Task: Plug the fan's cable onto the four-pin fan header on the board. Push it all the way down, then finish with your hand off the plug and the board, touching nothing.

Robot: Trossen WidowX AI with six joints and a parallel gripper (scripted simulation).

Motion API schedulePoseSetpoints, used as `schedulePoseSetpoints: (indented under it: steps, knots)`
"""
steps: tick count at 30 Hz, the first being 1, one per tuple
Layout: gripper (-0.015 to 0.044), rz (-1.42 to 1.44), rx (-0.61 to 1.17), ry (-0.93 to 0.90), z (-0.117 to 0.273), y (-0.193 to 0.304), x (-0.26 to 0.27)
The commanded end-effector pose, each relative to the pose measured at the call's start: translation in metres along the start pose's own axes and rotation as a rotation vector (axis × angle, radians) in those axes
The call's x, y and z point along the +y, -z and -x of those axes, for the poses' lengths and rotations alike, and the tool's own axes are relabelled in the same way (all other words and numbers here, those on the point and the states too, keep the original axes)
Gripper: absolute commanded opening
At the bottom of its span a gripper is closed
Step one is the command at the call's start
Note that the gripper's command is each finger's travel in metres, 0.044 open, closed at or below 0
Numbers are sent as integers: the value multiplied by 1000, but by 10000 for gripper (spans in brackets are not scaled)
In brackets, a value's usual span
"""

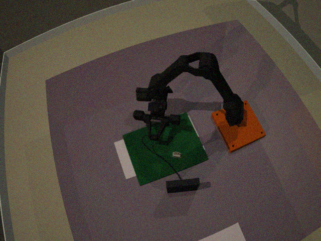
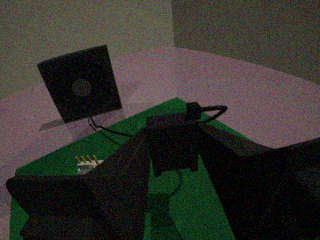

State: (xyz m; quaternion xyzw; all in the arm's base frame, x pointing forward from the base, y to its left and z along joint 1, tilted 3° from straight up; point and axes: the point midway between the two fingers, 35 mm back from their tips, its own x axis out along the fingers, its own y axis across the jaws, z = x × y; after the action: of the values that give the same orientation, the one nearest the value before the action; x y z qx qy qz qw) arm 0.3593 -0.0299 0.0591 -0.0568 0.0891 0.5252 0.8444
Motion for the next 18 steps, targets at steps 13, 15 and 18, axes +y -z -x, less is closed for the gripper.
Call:
schedulePoseSetpoints:
  steps: [13, 15, 18]
  knots:
    - [0, -14, -6, -1, -3, 13, 1]
    - [0, -14, -6, -1, -4, 15, 1]
    - [0, -14, -6, -1, -4, 17, 1]
